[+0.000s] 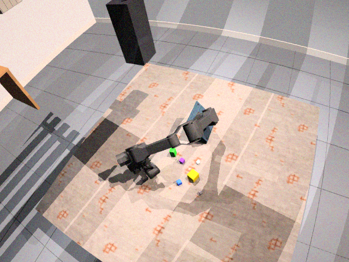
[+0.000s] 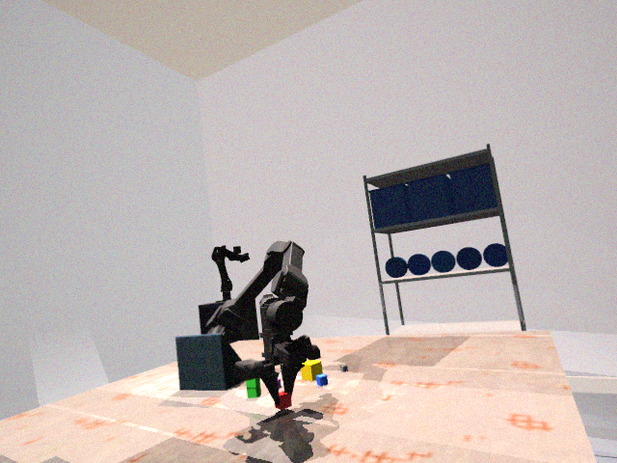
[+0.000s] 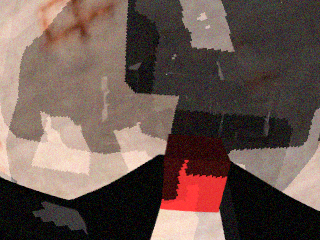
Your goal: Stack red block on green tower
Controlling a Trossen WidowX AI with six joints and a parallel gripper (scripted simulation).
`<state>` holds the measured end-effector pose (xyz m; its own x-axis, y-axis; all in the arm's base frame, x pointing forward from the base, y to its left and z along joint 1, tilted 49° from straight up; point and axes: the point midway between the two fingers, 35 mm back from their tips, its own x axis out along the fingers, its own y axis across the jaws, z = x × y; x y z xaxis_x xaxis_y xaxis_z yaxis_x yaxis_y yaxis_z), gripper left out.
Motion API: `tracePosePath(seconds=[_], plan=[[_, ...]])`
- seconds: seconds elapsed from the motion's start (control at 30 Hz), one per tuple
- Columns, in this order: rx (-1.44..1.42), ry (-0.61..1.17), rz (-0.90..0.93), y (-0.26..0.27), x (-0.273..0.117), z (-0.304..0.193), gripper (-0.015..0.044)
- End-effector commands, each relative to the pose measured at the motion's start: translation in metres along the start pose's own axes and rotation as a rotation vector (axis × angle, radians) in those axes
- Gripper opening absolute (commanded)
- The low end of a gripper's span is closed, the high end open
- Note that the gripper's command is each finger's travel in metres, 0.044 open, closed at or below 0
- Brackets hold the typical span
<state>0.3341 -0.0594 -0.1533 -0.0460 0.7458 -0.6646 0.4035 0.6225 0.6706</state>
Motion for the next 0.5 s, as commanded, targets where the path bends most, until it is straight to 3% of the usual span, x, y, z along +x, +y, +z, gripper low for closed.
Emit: tracePosePath(seconds=[0.0,0.47], plan=[[-0.01,-0.018,-0.005,0.0,-0.025,0.003,0.0],[-0.01,-0.019,-0.007,0.0,-0.087,0.002,0.0]])
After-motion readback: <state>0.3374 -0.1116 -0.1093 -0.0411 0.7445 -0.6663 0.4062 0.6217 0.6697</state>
